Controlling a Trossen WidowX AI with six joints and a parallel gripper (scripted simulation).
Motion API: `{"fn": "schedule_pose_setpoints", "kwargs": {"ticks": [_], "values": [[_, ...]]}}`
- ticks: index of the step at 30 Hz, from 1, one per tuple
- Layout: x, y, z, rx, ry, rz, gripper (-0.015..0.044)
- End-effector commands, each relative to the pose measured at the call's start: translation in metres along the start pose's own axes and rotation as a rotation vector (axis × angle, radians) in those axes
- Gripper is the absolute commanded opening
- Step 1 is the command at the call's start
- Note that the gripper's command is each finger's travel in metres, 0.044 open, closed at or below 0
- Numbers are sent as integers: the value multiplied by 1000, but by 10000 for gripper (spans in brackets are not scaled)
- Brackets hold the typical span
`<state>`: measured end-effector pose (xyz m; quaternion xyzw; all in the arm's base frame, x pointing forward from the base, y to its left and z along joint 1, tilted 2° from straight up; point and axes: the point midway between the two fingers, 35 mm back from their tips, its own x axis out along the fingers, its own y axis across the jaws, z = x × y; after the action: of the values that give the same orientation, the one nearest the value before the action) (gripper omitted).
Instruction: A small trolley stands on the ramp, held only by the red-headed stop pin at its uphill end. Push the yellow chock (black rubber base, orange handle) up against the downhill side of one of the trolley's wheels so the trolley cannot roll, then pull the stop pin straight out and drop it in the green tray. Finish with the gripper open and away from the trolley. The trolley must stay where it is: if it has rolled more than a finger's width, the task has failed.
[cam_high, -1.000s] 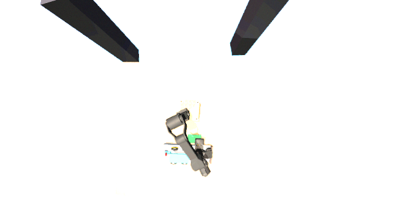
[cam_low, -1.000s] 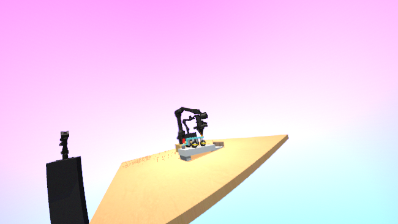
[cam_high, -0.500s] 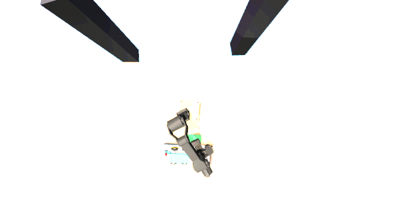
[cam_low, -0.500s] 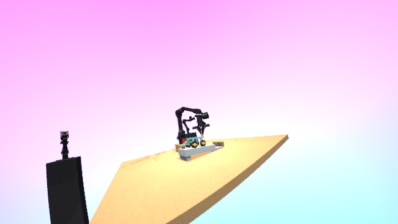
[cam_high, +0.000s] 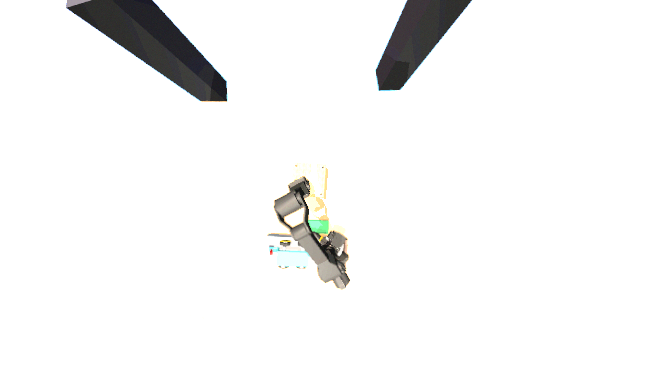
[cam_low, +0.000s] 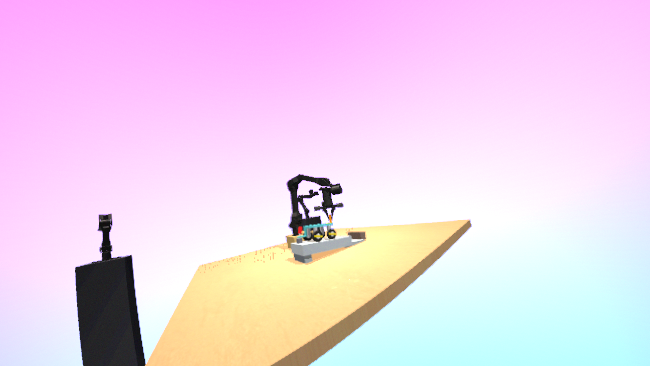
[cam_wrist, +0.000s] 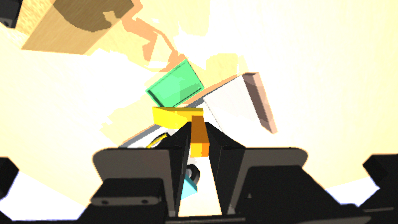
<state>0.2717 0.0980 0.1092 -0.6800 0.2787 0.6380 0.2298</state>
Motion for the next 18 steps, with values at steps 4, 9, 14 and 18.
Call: {"fn": "schedule_pose_setpoints", "kwargs": {"ticks": [4,9,14,18], "values": [[0,-2,-1,-233,13,18,0],[0,-2,0,-415,18,32,0],[0,-3,0,-506,20,39,0],[0,-3,-1,-509,20,39,0]]}}
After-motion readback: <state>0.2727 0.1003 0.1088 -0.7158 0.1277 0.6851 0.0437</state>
